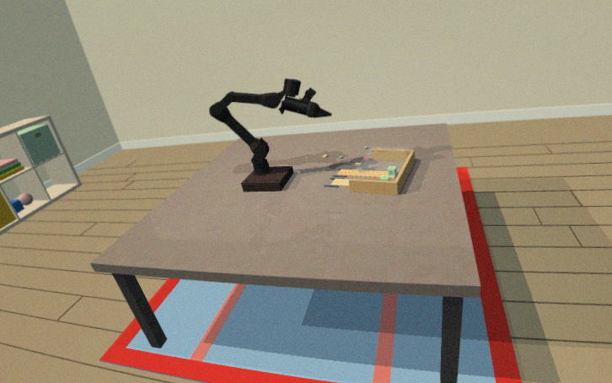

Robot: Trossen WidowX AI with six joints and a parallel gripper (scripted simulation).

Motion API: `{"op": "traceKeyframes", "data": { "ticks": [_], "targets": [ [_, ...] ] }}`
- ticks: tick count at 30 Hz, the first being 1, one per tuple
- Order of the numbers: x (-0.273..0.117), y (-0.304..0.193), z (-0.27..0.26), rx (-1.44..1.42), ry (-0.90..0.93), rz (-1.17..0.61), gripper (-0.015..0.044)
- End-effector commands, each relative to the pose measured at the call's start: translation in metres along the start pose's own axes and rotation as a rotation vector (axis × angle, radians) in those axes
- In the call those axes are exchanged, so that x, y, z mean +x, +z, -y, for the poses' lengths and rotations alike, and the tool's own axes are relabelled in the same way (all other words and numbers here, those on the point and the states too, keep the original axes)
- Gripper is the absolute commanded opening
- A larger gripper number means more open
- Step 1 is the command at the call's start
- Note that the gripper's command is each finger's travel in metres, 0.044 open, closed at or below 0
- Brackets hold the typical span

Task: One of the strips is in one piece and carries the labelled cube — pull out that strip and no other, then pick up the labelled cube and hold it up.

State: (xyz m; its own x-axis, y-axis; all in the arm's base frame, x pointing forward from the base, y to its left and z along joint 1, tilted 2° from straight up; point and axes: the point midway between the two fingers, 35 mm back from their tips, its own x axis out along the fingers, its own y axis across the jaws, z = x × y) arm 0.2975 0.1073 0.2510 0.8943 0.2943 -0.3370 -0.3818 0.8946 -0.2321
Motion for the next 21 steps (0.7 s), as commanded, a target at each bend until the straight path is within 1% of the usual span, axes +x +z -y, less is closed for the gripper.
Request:
{"op": "traceKeyframes", "data": {
  "ticks": [1, 3, 21],
  "targets": [
    [0.011, -0.059, 0.027, 0.273, -0.044, -0.199, 0.0400],
    [0.011, -0.069, 0.032, 0.325, -0.055, -0.231, 0.0400],
    [0.011, -0.069, 0.032, 0.325, -0.055, -0.231, 0.0400]
  ]
}}
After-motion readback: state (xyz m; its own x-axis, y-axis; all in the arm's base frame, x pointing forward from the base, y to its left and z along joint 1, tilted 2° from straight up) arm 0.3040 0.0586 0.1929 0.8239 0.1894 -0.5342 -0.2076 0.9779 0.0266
